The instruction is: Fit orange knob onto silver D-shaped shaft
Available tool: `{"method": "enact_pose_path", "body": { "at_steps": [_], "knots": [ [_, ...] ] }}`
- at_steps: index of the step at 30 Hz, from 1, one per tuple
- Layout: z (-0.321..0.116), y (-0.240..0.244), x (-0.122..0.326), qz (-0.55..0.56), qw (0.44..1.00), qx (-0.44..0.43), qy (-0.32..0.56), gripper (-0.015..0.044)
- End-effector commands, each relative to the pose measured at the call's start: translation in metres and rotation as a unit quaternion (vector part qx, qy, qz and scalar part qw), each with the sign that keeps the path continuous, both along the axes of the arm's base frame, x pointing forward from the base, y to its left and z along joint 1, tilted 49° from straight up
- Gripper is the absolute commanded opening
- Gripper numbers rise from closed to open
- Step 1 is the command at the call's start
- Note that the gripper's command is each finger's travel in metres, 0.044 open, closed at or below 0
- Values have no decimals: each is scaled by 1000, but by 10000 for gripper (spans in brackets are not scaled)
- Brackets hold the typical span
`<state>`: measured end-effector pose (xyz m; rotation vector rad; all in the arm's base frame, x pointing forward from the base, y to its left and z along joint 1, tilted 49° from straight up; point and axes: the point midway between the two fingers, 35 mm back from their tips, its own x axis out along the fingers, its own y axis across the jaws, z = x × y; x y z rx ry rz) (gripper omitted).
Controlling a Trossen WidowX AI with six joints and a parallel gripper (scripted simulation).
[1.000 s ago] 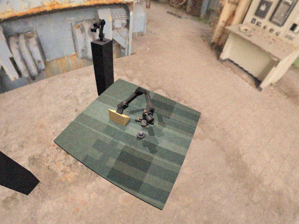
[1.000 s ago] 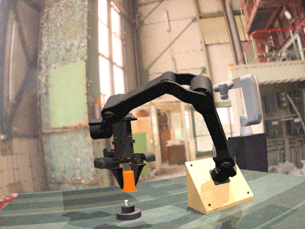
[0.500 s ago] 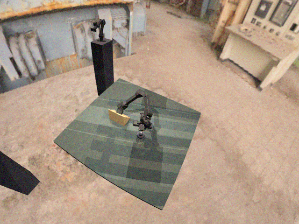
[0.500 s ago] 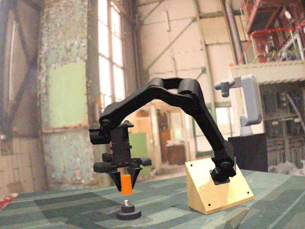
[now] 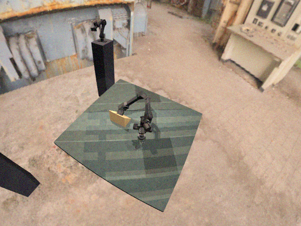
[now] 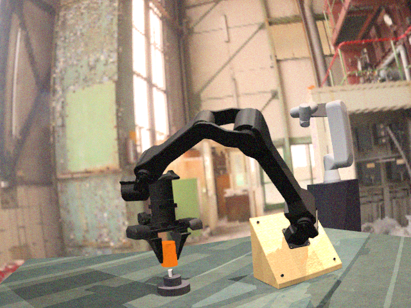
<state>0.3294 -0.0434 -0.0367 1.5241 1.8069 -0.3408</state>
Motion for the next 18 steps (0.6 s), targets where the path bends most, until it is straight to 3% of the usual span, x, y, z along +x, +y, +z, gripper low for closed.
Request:
{"method": "enact_pose_path", "body": {
  "at_steps": [1, 18],
  "knots": [
    [-9, 9, -2, -3, 1000, 5, 6, 0],
    [-9, 10, -1, 1, 1000, 5, 2, 0]
  ]
}}
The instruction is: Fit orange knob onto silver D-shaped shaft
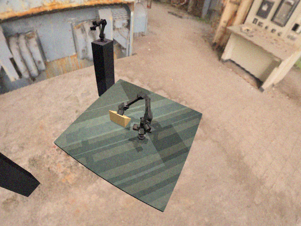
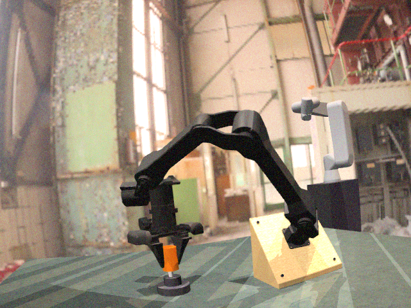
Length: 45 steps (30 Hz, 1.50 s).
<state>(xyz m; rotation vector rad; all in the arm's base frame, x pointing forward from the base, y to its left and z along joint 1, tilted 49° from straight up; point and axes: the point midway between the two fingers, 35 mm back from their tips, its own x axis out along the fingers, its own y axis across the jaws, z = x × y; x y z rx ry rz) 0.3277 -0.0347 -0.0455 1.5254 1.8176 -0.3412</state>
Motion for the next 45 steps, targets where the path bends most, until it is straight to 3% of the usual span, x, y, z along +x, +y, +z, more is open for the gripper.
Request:
{"method": "enact_pose_path", "body": {
  "at_steps": [1, 39, 45],
  "knots": [
    [0, 2, 0, -1, 1000, 2, -2, 0],
    [-11, 13, -1, 4, 1000, 0, -5, 0],
    [-11, 13, -1, 4, 1000, 0, -5, 157]
  ]
}}
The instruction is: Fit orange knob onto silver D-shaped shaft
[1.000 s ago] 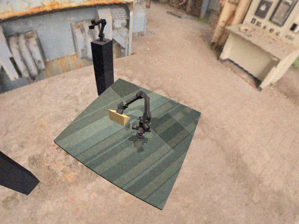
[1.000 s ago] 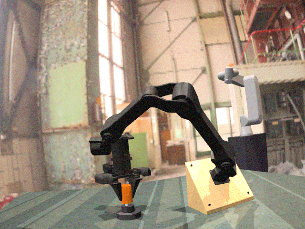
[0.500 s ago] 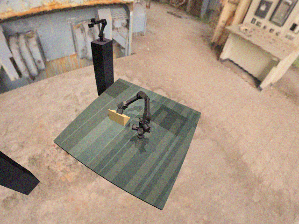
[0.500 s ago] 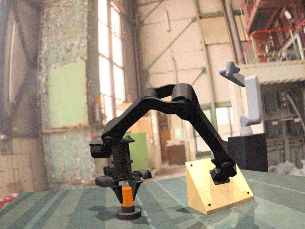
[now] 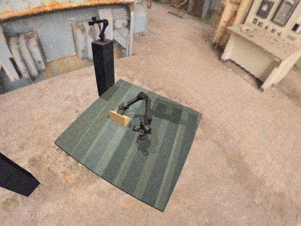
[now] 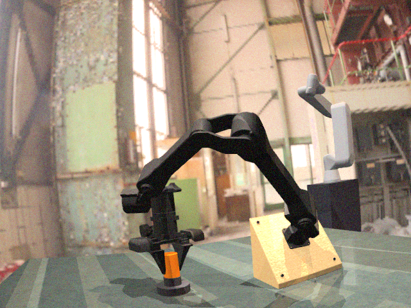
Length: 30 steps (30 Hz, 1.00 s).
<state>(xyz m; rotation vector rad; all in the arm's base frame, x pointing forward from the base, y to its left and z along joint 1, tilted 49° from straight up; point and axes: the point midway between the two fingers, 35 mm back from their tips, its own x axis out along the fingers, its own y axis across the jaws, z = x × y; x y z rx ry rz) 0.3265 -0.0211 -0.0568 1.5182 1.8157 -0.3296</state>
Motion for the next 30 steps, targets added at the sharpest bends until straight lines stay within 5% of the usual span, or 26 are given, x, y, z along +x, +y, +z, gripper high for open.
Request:
{"method": "enact_pose_path", "body": {
  "at_steps": [1, 11, 19, 30],
  "knots": [
    [0, 0, 0, 0, 1000, 0, 0, 184],
    [0, 0, 0, 0, 1000, 0, 0, 440],
    [2, -2, 1, 0, 1000, 0, 0, 440],
    [62, -74, 6, 0, 1000, -2, 0, 440]
  ]
}}
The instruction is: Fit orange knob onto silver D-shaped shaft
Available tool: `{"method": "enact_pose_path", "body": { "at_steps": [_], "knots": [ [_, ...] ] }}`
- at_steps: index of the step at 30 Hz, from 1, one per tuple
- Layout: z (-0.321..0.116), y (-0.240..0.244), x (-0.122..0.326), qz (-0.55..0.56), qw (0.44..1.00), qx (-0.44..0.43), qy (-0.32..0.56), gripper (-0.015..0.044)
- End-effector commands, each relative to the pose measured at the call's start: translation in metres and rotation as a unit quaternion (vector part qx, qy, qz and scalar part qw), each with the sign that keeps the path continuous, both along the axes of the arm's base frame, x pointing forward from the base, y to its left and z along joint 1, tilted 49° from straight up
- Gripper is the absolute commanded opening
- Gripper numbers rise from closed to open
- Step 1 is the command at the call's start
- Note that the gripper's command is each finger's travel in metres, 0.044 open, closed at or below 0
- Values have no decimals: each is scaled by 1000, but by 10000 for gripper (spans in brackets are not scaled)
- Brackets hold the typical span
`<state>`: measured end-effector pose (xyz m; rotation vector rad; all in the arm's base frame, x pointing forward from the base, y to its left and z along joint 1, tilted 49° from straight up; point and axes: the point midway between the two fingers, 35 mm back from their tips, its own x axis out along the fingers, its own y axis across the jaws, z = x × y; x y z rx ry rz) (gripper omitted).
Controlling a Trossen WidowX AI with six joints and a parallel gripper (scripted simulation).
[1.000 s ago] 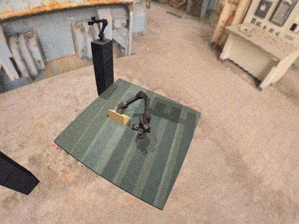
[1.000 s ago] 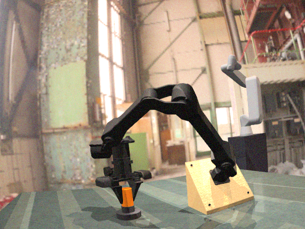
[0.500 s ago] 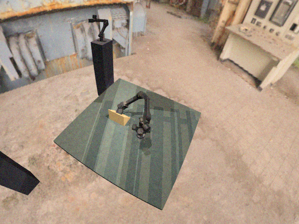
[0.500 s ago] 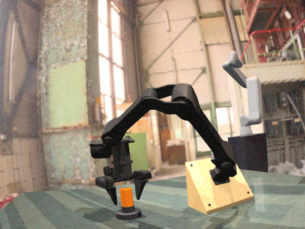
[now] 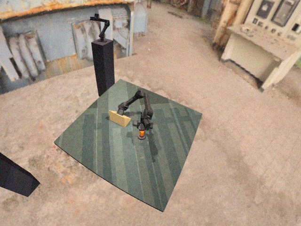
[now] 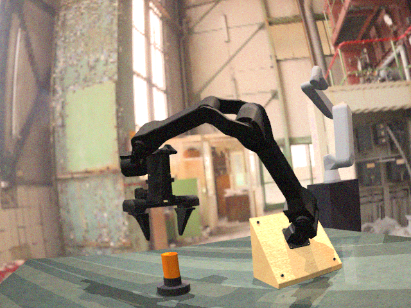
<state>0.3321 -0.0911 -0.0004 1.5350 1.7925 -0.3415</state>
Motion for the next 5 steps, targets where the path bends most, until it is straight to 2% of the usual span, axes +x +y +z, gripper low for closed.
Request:
{"method": "enact_pose_path", "body": {
  "at_steps": [1, 5],
  "knots": [
    [5, -4, 1, 11, 1000, 1, 3, 440],
    [5, -4, 1, 11, 1000, 1, 3, 440]
  ]
}}
